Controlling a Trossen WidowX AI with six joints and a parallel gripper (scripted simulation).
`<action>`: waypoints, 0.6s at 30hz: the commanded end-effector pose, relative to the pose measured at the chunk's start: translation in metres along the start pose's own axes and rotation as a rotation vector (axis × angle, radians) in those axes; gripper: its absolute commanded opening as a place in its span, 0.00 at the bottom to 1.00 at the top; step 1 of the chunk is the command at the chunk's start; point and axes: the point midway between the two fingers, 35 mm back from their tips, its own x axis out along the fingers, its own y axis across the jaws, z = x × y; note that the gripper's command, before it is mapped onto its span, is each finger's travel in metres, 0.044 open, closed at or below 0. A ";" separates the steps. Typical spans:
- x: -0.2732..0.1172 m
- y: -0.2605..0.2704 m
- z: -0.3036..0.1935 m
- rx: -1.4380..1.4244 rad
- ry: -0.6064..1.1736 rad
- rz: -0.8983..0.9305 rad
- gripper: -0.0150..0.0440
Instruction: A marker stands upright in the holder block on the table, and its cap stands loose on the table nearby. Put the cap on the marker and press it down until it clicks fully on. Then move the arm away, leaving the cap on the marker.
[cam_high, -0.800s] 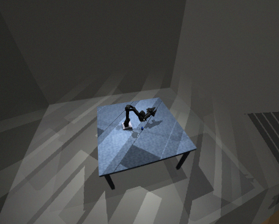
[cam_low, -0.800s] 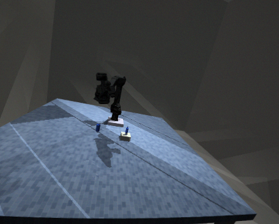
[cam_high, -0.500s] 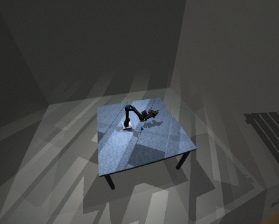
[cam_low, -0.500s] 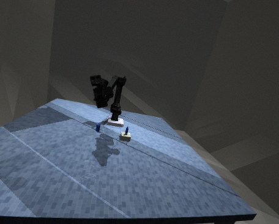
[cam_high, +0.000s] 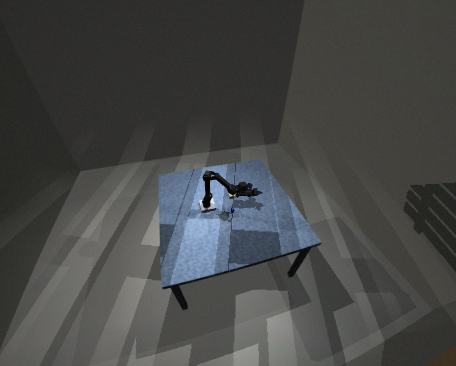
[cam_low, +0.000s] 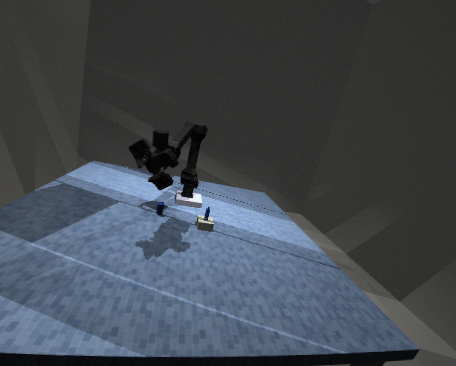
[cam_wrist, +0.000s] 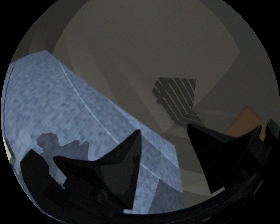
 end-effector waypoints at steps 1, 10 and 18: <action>-0.035 0.048 -0.050 0.226 0.460 0.287 0.66; -0.081 0.080 -0.067 0.306 0.720 0.469 0.66; -0.121 0.100 -0.070 0.348 0.899 0.610 0.66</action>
